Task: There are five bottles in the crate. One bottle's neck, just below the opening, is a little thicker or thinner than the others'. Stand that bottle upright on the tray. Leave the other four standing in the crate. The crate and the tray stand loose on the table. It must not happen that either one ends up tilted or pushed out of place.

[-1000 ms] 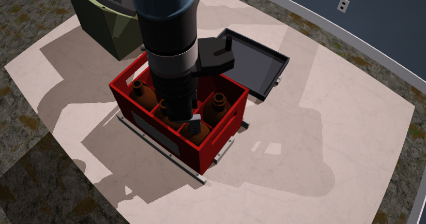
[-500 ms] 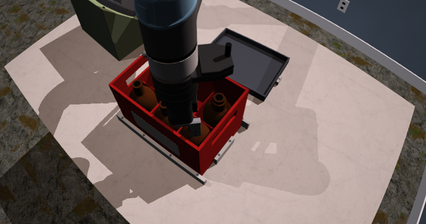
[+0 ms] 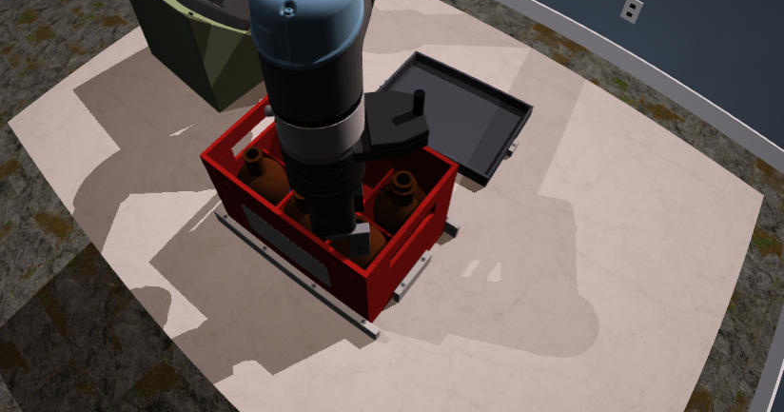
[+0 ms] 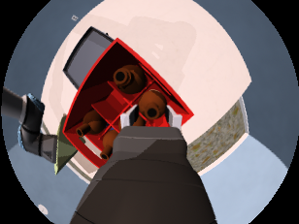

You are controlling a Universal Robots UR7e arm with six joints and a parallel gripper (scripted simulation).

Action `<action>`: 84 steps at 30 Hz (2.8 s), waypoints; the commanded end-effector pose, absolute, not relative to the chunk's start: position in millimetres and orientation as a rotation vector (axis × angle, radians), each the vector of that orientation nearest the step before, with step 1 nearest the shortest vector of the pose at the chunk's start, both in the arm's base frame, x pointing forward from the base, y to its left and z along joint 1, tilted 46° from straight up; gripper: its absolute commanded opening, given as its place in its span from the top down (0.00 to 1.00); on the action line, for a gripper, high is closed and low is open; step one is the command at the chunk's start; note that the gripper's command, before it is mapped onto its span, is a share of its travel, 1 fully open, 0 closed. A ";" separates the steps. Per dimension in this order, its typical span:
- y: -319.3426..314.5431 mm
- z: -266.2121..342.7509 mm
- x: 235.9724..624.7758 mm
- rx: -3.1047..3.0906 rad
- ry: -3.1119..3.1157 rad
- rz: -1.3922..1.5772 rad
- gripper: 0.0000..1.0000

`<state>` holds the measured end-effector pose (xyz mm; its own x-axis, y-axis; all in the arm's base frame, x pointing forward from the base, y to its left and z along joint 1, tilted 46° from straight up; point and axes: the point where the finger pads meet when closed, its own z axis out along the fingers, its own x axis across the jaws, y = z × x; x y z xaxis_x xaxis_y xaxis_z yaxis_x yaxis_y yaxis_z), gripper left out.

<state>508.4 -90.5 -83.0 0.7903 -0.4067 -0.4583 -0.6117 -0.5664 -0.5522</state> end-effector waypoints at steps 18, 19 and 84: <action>-87.6 -86.2 508.6 -2.249 0.751 0.361 0.00; -87.6 -86.2 508.6 -2.249 0.751 0.361 0.00; -87.6 -86.2 508.6 -2.249 0.751 0.361 1.00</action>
<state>508.2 -86.9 -86.6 0.7903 -0.4067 -0.4583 -0.6117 -0.5664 -0.5522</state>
